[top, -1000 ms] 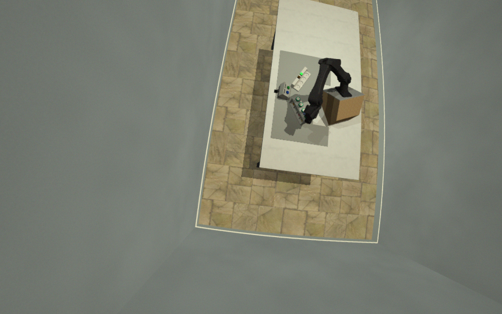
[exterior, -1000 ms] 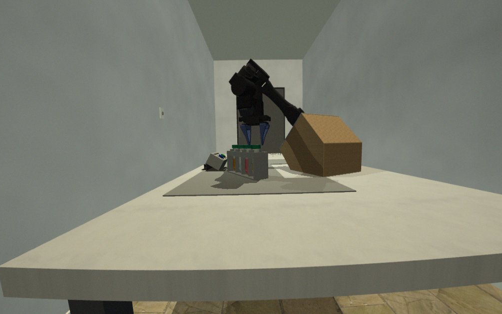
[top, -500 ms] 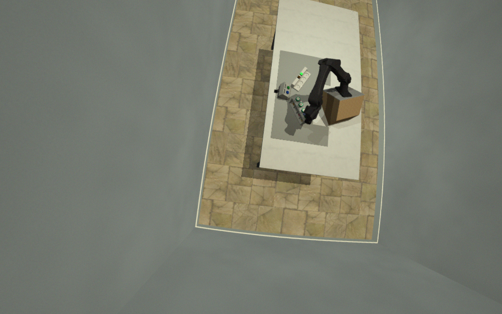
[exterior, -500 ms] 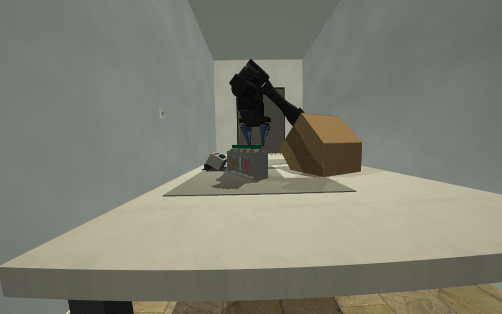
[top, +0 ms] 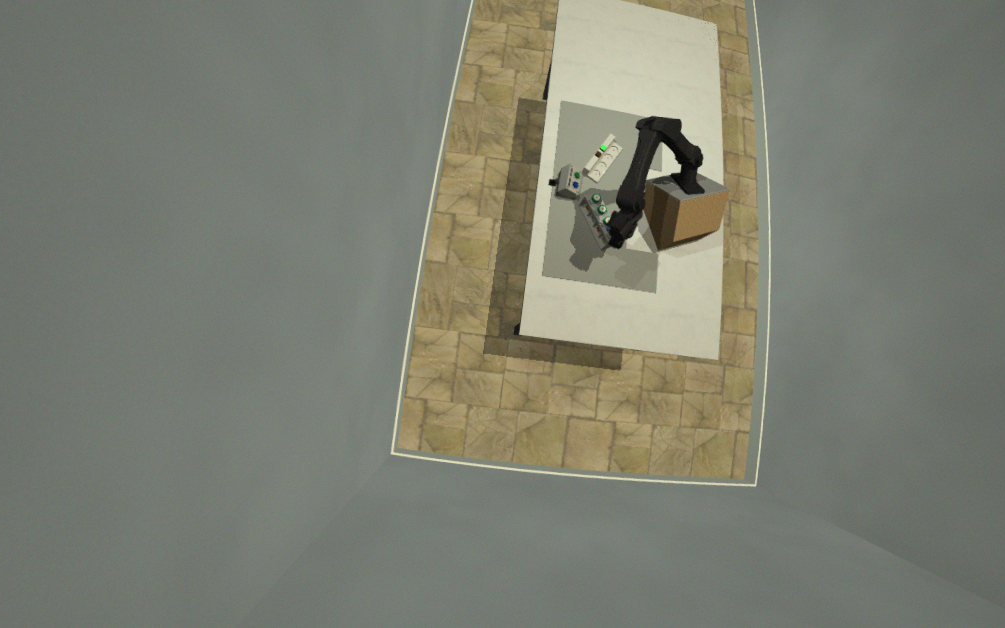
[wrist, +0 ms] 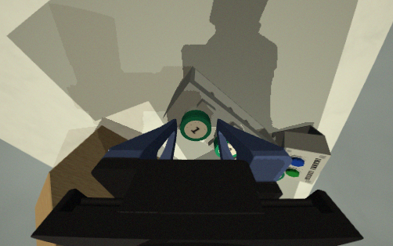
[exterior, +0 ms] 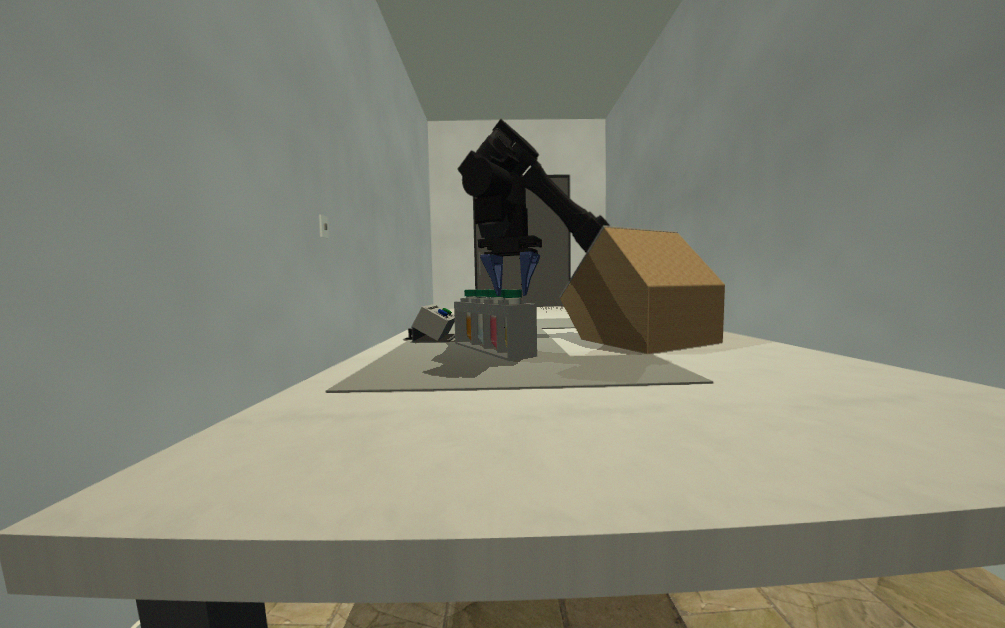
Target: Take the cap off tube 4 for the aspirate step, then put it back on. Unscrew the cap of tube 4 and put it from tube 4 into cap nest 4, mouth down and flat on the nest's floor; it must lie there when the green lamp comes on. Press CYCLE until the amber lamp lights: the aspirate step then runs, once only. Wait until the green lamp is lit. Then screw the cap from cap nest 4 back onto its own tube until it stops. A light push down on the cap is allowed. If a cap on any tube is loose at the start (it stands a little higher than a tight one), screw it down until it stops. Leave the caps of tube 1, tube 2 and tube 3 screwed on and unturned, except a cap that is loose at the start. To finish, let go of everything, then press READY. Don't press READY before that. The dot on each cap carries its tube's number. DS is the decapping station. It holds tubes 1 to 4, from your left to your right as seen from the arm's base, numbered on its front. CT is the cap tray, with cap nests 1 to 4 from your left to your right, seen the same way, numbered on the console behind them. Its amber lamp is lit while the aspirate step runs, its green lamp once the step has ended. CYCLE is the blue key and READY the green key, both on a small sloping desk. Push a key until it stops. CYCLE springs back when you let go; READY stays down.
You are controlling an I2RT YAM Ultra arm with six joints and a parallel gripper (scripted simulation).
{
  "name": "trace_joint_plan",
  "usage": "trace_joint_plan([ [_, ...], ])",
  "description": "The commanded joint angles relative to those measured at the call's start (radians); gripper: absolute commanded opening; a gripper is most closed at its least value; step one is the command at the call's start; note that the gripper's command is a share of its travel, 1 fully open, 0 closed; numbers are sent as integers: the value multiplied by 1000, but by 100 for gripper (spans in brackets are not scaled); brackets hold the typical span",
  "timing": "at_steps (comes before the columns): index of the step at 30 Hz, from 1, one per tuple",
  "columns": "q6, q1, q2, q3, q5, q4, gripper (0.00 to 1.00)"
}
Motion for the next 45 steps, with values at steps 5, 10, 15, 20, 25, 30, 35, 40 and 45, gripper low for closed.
trace_joint_plan([
  [5,-10,22,-15,21,2,7,49],
  [10,-10,22,-18,21,-1,6,0],
  [15,-10,22,-18,21,-1,6,0],
  [20,-10,22,-18,21,-1,6,0],
  [25,98,20,-19,20,-2,8,0],
  [30,197,19,-19,20,-2,9,0],
  [35,277,19,-19,20,-1,9,0],
  [40,357,18,-20,19,0,10,0],
  [45,455,17,-20,20,-2,17,0],
])
